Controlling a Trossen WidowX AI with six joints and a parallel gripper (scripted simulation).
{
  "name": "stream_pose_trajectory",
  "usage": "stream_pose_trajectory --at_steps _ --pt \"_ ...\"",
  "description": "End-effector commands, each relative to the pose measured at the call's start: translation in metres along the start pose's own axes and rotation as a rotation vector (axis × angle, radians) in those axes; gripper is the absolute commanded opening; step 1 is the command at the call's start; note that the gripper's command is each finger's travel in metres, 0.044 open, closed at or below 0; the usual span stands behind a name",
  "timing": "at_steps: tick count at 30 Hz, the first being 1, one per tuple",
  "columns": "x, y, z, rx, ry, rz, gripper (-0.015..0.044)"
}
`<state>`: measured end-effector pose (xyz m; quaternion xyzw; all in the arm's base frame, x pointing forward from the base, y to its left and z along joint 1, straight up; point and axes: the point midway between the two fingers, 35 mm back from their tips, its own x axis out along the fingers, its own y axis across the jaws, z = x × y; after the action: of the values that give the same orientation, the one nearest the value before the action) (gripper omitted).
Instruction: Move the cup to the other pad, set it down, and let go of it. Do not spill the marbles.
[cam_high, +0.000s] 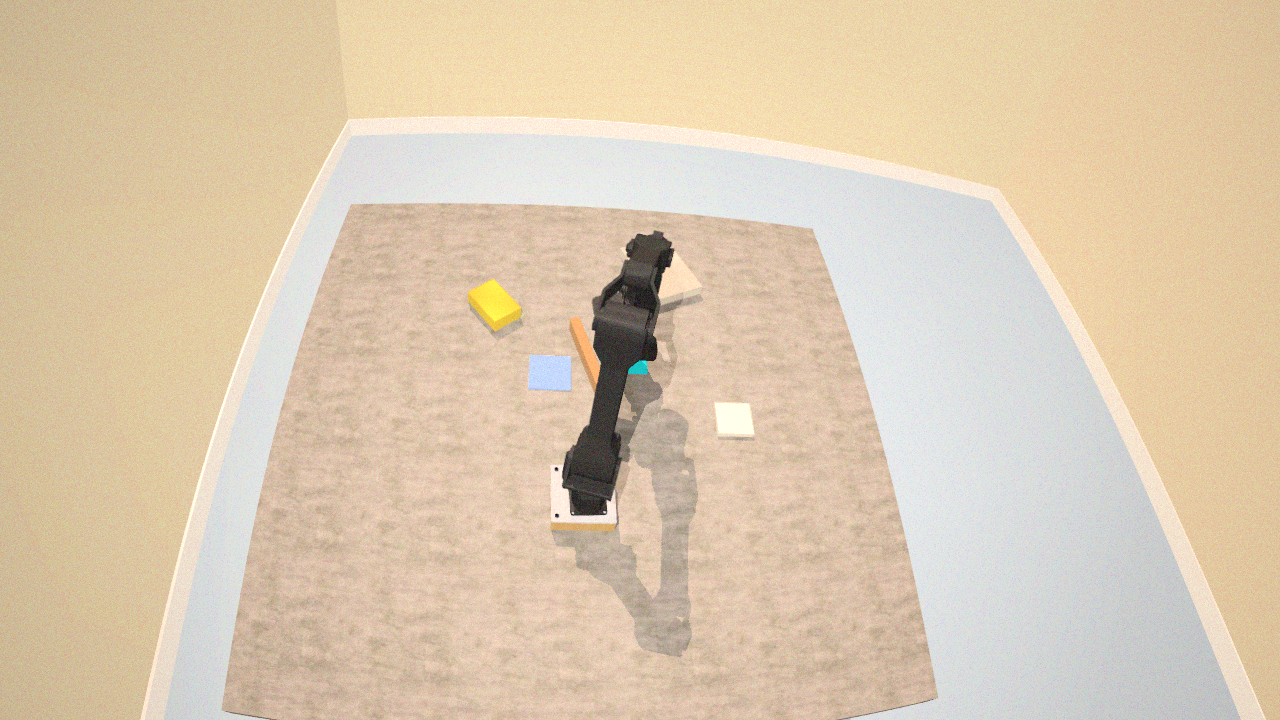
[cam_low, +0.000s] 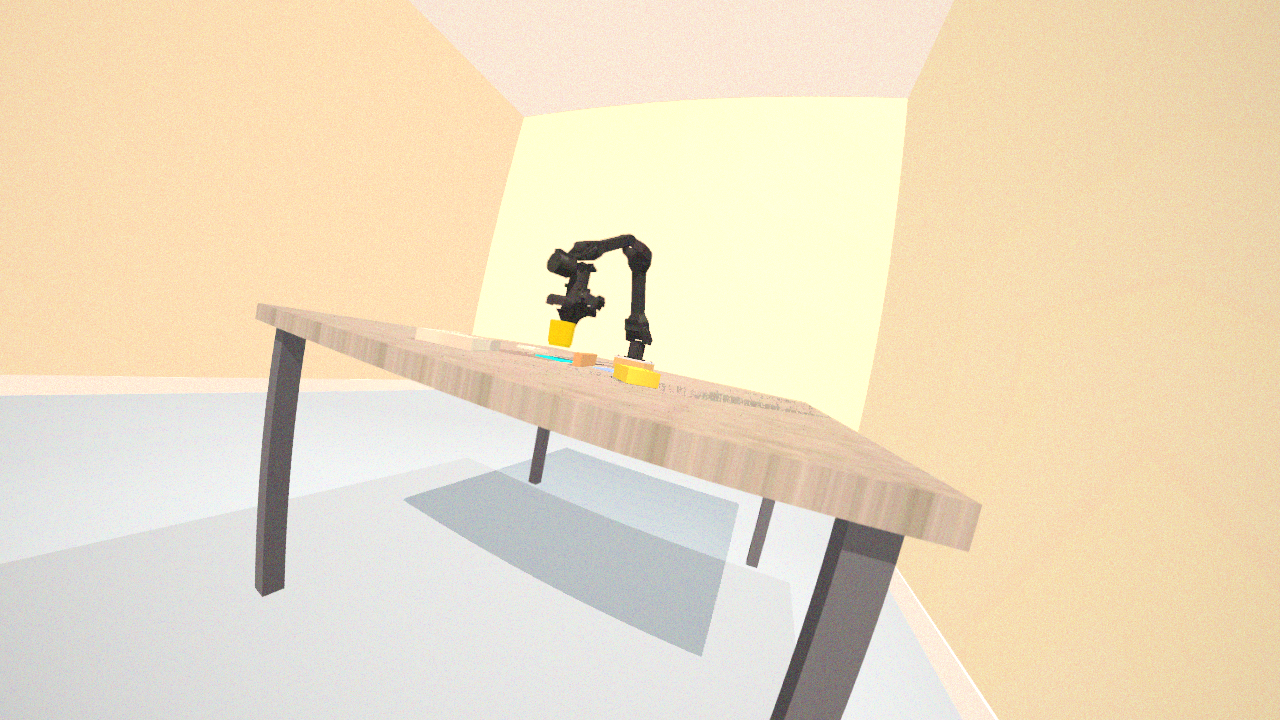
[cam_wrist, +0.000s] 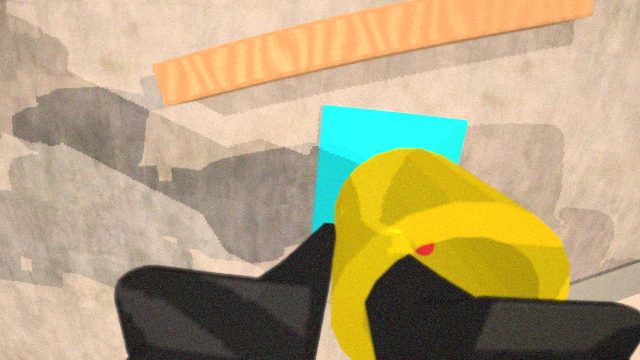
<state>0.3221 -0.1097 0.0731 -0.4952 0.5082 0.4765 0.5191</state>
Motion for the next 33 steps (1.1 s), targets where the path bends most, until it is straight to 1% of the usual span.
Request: stream_pose_trajectory --at_steps 1,18,32,33 --pt "0.007 0.001 0.001 -0.004 -0.006 0.004 0.0" --pt "0.032 0.002 0.0 -0.004 -0.006 0.004 0.0" --pt "0.03 0.001 0.0 0.0 -0.001 0.003 0.0" --pt "0.03 0.001 0.0 0.0 -0.001 0.003 0.0026"
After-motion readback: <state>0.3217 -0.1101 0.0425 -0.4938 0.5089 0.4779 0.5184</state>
